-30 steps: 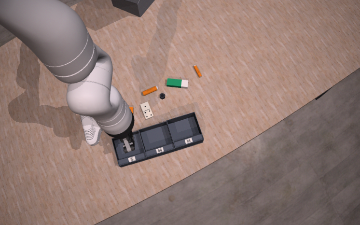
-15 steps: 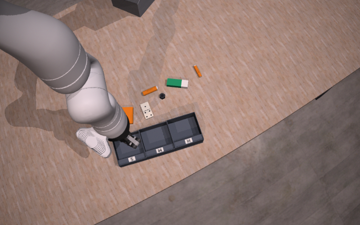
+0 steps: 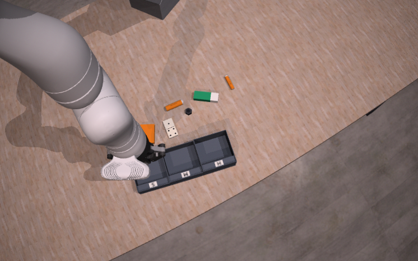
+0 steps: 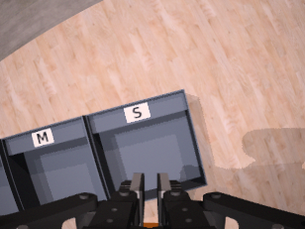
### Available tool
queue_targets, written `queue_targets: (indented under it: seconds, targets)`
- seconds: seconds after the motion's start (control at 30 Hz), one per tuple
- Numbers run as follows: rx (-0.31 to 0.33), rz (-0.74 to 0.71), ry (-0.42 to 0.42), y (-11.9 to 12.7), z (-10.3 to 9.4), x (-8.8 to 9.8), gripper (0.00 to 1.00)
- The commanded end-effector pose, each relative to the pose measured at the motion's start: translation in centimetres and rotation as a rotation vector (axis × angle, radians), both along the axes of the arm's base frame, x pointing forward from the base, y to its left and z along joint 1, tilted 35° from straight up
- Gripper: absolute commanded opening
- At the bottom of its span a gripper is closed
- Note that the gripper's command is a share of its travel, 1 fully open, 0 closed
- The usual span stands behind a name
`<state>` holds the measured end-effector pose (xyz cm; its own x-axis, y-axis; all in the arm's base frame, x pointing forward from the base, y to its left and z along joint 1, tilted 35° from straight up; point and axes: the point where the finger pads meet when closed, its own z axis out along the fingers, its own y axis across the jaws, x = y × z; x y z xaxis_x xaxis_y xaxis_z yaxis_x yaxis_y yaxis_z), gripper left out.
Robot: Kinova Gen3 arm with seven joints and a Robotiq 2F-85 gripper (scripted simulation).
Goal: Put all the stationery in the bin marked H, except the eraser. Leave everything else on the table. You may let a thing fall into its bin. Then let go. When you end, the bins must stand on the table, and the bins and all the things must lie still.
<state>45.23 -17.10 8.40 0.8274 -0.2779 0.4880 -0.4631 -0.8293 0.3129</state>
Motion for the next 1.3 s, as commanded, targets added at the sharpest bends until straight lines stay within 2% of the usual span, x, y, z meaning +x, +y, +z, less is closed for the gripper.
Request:
queue_targets:
  seconds: [0.0, 0.07, 0.17, 0.97, 1.27]
  targets:
    - [-0.032, 0.082, 0.062, 0.1, 0.0, 0.0, 0.09]
    - [-0.063, 0.164, 0.111, 0.1, 0.0, 0.0, 0.09]
    - [-0.079, 0.204, 0.135, 0.1, 0.0, 0.0, 0.09]
    - [-0.079, 0.204, 0.135, -2.7, -4.8, 1.9, 0.09]
    - [-0.079, 0.204, 0.135, -2.8, -4.8, 1.9, 0.09]
